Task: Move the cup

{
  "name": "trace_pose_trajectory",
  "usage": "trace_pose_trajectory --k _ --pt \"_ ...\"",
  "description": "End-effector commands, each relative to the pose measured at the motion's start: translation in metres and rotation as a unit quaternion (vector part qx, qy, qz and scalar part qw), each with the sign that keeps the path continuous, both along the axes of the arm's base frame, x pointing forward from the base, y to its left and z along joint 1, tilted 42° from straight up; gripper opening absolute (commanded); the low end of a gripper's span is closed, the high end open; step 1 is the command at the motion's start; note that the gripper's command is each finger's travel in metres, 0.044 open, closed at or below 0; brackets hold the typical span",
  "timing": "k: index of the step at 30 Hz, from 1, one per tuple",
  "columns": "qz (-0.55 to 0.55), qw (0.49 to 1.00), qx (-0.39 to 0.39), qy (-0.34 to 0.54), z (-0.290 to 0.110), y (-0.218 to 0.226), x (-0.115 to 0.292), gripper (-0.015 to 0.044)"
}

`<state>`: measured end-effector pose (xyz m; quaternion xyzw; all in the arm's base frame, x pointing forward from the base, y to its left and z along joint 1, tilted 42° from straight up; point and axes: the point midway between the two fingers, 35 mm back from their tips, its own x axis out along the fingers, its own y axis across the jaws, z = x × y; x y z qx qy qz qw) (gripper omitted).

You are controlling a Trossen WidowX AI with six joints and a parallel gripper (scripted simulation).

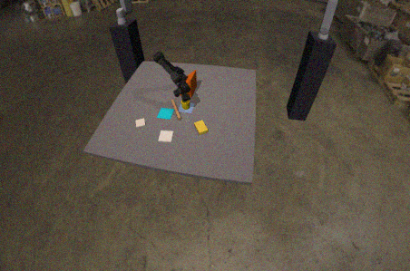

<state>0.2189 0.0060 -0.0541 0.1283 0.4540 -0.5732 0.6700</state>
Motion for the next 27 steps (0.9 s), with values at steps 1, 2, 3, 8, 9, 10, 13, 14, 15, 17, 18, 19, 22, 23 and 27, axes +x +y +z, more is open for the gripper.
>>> trace_pose_trajectory --k 1,2,3,8,9,10,13,14,15,17,18,19,22,23,27 --pt "0.001 1.000 -0.004 0.006 -0.007 -0.007 -0.004 0.0167" --pt "0.001 1.000 -0.005 0.006 -0.008 -0.008 -0.004 0.0167" --pt "0.001 1.000 -0.005 0.006 -0.009 -0.009 -0.004 0.0167" --pt "0.001 1.000 -0.005 0.006 -0.015 -0.015 -0.006 0.0167" --pt "0.001 1.000 -0.005 0.006 -0.016 -0.016 -0.006 0.0167" --pt "0.001 1.000 -0.005 0.006 -0.017 -0.017 -0.006 0.0167" --pt "0.001 1.000 -0.006 0.006 -0.020 -0.020 -0.007 0.0167" --pt "0.001 1.000 -0.006 0.006 -0.021 -0.021 -0.007 0.0167" --pt "0.001 1.000 -0.006 0.006 -0.021 -0.021 -0.007 0.0167" --pt "0.001 1.000 -0.006 0.006 -0.021 -0.021 -0.007 0.0167" --pt "0.001 1.000 -0.006 0.006 -0.021 -0.021 -0.007 0.0167" --pt "0.001 1.000 -0.006 0.006 -0.021 -0.021 -0.007 0.0167" --pt "0.001 1.000 -0.006 0.006 -0.021 -0.021 -0.007 0.0167" --pt "0.001 1.000 -0.006 0.006 -0.021 -0.021 -0.007 0.0167" --pt "-0.001 1.000 -0.003 0.003 -0.020 -0.020 -0.006 0.0140"
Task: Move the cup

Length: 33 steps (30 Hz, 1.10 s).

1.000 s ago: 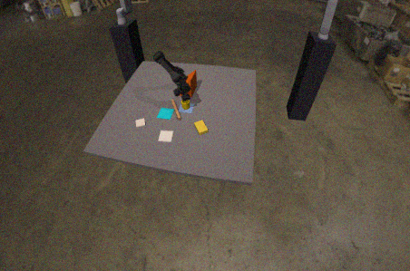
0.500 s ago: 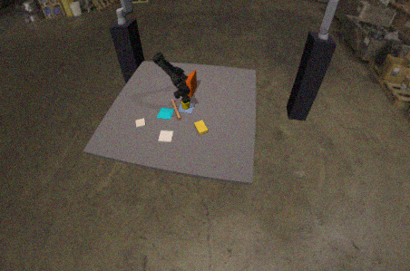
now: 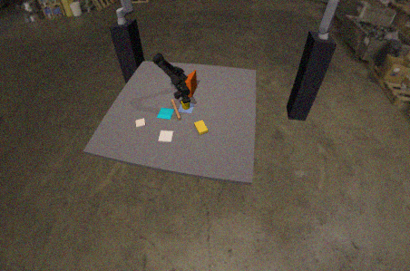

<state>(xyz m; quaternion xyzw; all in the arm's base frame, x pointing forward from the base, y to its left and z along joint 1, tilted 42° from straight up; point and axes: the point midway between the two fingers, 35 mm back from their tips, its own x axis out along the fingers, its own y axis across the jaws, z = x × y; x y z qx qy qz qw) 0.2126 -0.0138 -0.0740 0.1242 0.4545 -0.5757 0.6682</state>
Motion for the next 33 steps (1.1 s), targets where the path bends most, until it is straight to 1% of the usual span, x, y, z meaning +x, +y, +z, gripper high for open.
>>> trace_pose_trajectory --k 1,19,20,25,33 --pt "0.000 1.000 0.000 -0.001 0.000 0.000 0.000 0.0133" --pt "0.000 1.000 0.000 -0.001 0.000 0.000 0.000 0.0013" --pt "0.000 1.000 0.000 -0.001 0.000 0.000 0.000 0.0000" --pt "0.000 1.000 0.000 0.000 0.006 0.006 0.002 0.0000" --pt "0.001 1.000 0.000 0.002 0.027 0.026 0.003 0.0000"
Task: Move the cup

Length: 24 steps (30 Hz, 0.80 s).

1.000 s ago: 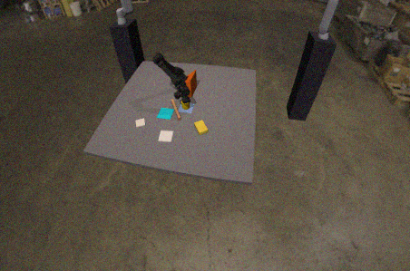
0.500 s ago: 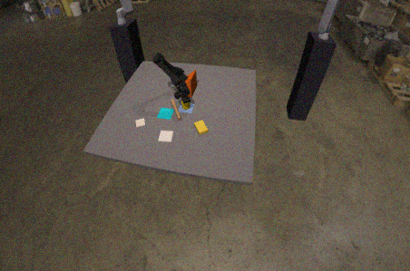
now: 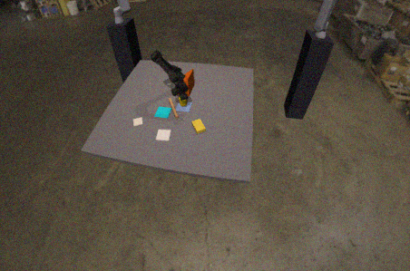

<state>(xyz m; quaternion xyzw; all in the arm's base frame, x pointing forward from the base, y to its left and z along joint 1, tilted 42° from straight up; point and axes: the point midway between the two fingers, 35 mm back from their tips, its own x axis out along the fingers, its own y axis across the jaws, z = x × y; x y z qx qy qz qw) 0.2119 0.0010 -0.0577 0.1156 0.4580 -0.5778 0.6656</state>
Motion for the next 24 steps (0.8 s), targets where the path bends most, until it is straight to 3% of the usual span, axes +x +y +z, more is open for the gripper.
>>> trace_pose_trajectory --k 1,24 --pt "0.000 1.000 0.004 -0.007 0.014 0.013 0.004 0.0000" --pt "0.002 1.000 -0.001 -0.001 0.025 0.021 -0.001 0.0000"
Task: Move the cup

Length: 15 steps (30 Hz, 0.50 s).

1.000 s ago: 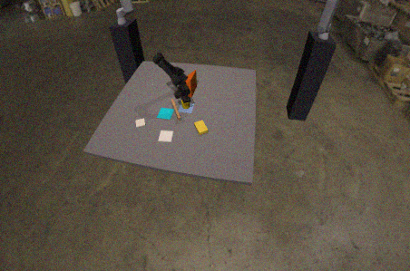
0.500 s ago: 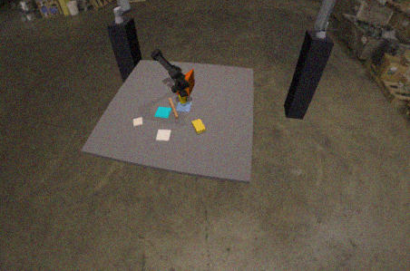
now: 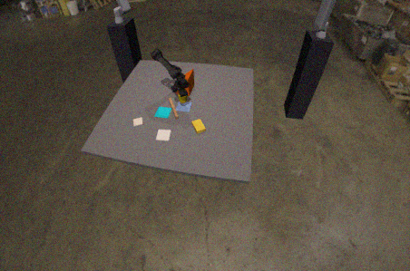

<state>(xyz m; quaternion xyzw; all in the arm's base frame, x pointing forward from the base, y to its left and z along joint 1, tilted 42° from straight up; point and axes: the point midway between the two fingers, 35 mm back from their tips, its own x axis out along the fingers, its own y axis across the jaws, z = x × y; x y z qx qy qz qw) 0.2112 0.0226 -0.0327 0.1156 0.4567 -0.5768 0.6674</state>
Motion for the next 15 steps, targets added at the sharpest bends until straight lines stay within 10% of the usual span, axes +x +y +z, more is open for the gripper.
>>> trace_pose_trajectory --k 1,15 --pt "0.000 1.000 0.000 0.001 0.000 0.000 0.000 0.0000" --pt "0.000 1.000 0.002 -0.002 0.008 -0.010 0.008 0.0000"
